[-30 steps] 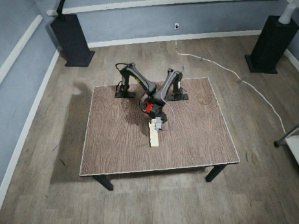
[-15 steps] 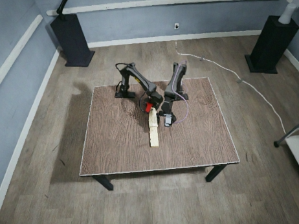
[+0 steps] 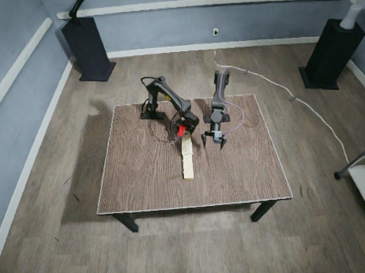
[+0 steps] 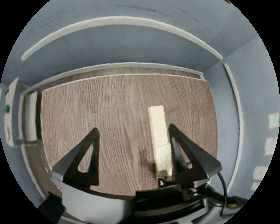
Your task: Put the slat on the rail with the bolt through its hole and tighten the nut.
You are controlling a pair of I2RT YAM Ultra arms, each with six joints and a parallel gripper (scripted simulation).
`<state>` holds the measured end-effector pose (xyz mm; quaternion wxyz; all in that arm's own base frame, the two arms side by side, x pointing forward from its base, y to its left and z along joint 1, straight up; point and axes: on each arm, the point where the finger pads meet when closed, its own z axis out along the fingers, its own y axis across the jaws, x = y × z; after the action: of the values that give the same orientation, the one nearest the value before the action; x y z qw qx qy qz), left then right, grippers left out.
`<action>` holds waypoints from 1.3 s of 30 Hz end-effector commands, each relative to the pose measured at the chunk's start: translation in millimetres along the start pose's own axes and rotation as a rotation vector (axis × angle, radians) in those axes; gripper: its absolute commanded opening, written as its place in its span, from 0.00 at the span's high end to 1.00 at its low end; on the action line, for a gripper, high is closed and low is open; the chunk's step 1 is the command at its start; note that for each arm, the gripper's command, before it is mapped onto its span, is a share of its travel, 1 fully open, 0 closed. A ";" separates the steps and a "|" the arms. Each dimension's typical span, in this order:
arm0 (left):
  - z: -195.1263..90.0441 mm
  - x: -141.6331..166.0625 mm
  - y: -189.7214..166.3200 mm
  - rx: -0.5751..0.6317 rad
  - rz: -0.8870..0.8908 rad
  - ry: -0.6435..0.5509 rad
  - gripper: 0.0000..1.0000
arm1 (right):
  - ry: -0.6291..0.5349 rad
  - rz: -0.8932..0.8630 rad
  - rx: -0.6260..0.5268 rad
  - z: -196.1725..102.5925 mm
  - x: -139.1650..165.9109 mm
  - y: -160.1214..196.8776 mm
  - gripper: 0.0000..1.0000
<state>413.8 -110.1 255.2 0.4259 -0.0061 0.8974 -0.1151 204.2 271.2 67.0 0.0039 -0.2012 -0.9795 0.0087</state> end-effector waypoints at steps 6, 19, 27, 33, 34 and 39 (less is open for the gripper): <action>-58.3 -71.1 27.6 -0.018 0.073 -0.353 0.00 | -0.003 0.000 -0.012 -3.2 -0.5 1.9 0.00; -131.3 -107.9 65.4 -0.129 0.161 -0.650 0.00 | -0.003 0.000 -0.012 -3.2 -0.5 1.9 0.00; -145.8 -110.0 72.5 -0.156 0.185 -0.704 0.00 | -0.003 0.000 -0.012 -3.2 -0.5 1.9 0.00; -149.8 -113.7 71.3 -0.154 0.182 -0.716 0.00 | -0.003 0.000 -0.012 -3.2 -0.5 1.9 0.00; -149.8 -113.7 71.3 -0.154 0.182 -0.716 0.00 | -0.003 0.000 -0.012 -3.2 -0.5 1.9 0.00; -149.8 -113.7 71.3 -0.154 0.181 -0.716 0.00 | -0.003 0.000 -0.012 -3.2 -0.5 1.9 0.00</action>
<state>383.2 0.6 402.9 0.7019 -0.0012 0.7122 0.0005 204.2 271.2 67.0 0.0039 -0.2012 -0.9795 0.0087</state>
